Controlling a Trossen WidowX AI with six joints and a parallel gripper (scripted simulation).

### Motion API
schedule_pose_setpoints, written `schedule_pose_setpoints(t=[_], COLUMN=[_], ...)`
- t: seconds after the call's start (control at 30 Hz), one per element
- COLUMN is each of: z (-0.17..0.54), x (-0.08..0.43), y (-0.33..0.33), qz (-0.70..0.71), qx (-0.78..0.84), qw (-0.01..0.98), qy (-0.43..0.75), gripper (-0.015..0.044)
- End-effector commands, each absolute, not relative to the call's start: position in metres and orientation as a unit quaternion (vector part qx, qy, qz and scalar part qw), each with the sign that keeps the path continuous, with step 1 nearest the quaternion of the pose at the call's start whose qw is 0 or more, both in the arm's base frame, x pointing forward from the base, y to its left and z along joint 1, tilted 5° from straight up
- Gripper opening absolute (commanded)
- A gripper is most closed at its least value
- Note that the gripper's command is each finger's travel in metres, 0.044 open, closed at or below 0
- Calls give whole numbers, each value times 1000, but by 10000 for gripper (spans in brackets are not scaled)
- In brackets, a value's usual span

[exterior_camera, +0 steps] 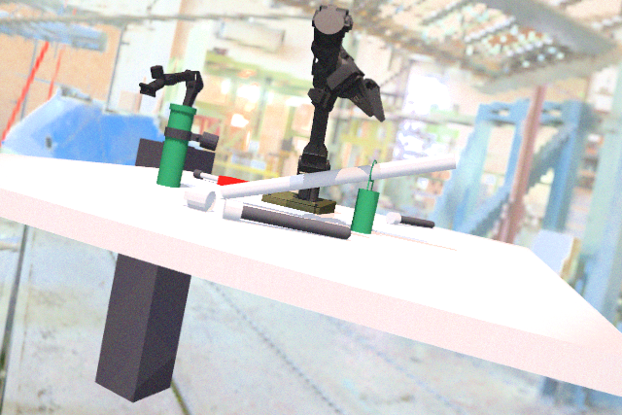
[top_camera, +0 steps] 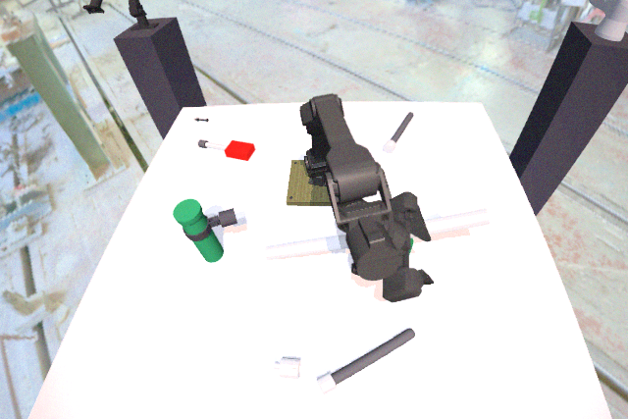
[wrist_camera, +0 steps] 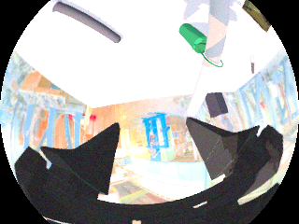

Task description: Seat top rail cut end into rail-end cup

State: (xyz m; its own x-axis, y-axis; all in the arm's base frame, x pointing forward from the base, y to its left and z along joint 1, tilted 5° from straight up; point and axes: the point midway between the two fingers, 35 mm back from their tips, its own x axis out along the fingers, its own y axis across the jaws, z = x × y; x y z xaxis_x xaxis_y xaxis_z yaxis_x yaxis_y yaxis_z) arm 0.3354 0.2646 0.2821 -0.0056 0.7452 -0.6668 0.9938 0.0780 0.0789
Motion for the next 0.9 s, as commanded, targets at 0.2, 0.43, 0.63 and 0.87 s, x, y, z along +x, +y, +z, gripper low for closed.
schedule_pose_setpoints(t=[0.2,0.43,0.63,0.87], z=[291,289,279,268], x=[325,292,259,230], y=[190,99,41,3], qz=[-92,-4,13,10], qx=[577,369,163,-3], qw=[520,762,863,891], qy=[623,532,479,455], gripper=[440,440,440,440])
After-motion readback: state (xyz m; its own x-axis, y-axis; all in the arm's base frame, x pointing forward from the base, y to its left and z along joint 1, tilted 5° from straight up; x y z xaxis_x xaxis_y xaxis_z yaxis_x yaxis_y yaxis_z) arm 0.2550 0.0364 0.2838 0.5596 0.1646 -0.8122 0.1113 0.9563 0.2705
